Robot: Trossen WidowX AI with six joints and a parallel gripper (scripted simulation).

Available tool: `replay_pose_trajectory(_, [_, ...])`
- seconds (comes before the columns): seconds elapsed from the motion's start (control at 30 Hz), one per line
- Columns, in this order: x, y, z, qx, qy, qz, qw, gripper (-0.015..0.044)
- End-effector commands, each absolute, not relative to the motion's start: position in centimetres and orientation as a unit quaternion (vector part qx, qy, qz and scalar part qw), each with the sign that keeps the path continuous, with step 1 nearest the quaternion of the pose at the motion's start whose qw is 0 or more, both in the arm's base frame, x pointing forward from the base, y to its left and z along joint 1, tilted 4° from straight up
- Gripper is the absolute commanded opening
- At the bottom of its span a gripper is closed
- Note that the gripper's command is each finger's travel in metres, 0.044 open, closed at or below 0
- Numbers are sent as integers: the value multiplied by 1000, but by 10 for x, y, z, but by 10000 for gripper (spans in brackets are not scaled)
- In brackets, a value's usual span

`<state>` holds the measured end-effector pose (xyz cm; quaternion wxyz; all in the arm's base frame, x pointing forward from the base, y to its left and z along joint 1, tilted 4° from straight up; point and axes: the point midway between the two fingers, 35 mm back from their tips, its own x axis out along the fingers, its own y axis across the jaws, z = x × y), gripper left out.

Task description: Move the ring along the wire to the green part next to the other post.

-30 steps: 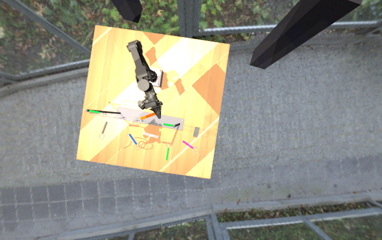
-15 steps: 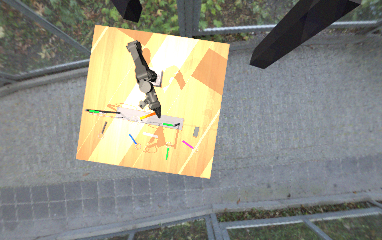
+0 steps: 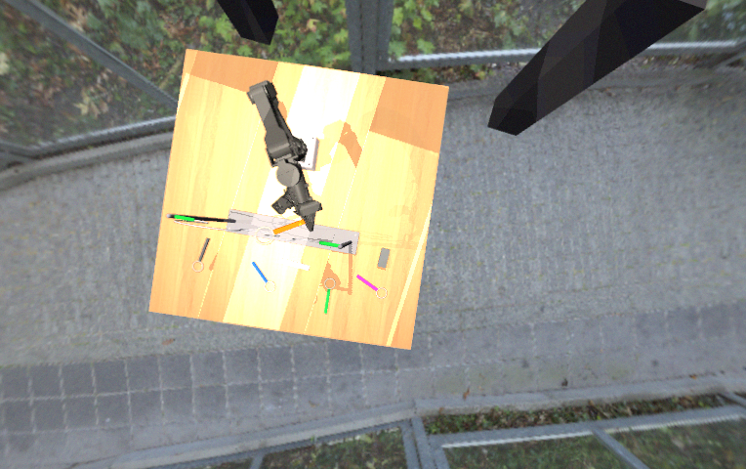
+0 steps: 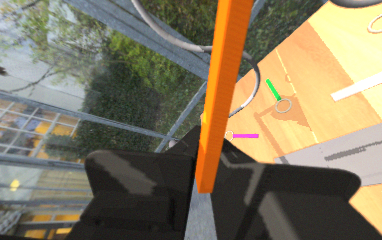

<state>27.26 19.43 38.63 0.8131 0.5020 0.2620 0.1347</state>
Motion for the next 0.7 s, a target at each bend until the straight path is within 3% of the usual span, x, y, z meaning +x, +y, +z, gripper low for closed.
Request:
replay_pose_trajectory(0.0, [274, 192, 385, 471, 260, 128, 833, -150])
replay_pose_trajectory(0.67, [276, 172, 361, 275, 259, 75, 923, -150])
